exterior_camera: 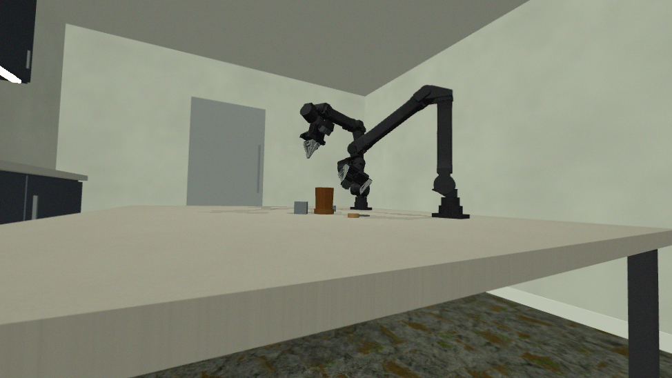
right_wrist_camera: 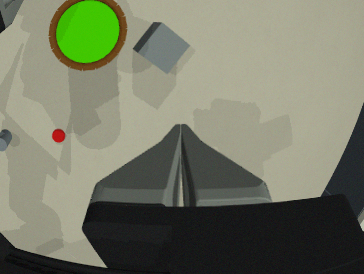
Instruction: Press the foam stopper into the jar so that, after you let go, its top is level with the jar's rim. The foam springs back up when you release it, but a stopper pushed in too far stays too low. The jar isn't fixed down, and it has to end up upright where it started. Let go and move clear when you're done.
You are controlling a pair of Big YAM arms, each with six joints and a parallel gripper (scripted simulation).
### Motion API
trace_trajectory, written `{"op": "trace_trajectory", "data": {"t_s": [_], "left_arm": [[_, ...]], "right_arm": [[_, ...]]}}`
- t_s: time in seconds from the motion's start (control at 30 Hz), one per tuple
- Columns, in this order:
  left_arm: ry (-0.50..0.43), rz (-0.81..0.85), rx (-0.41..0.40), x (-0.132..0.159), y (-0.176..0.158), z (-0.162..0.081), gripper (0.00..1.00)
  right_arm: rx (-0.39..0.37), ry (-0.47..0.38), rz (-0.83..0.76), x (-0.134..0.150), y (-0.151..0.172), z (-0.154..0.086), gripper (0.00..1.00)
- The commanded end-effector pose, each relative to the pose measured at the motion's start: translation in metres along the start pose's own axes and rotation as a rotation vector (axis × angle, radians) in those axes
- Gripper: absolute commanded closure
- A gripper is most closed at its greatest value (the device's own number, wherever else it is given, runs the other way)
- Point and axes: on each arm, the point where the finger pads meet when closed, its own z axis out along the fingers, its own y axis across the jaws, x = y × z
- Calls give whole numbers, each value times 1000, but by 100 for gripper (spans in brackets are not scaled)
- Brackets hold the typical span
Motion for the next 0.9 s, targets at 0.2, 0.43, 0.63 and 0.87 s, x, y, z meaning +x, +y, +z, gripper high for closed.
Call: {"op": "trace_trajectory", "data": {"t_s": [0.2,0.43,0.63,0.87], "left_arm": [[-159,-473,34,20,77,9,2],[-266,-823,78,51,125,37,2],[-331,-1007,83,72,154,51,2],[-462,-1345,29,136,203,63,2]], "right_arm": [[204,-64,282,27,-30,-39,100],[357,-138,487,54,-49,-70,100],[428,-197,572,53,-56,-84,100],[583,-291,782,96,-67,-123,100]]}}
